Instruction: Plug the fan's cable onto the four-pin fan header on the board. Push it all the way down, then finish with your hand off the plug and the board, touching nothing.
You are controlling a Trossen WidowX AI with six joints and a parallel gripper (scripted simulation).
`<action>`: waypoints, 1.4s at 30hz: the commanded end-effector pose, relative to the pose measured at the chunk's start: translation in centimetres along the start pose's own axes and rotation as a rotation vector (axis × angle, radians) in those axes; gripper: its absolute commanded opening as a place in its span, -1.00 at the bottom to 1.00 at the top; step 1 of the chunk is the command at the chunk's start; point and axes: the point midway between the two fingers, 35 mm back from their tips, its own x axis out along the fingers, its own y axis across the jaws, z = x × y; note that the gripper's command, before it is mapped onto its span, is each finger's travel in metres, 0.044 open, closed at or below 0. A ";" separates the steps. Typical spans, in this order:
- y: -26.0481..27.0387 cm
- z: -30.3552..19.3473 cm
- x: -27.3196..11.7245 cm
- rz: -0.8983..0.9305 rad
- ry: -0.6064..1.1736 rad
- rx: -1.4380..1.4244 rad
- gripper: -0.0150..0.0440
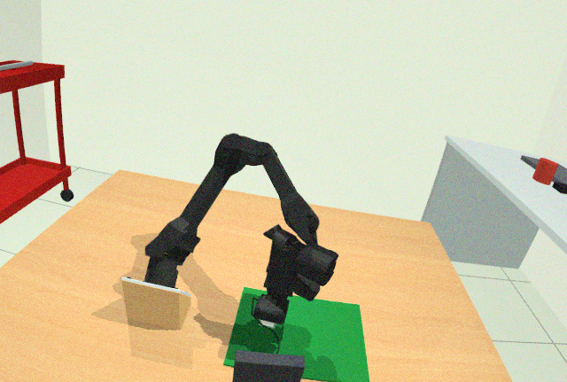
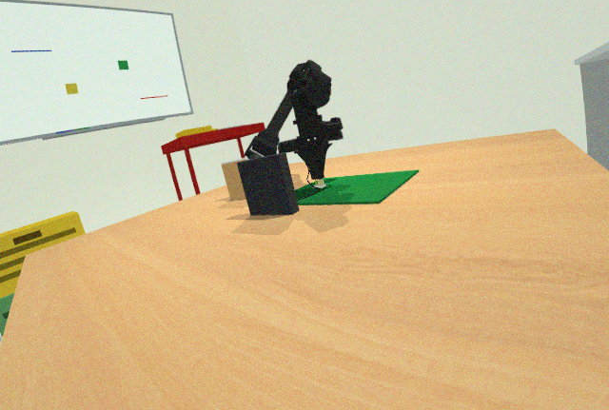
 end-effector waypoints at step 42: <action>0.1 0.0 1.2 0.005 0.000 0.003 -0.49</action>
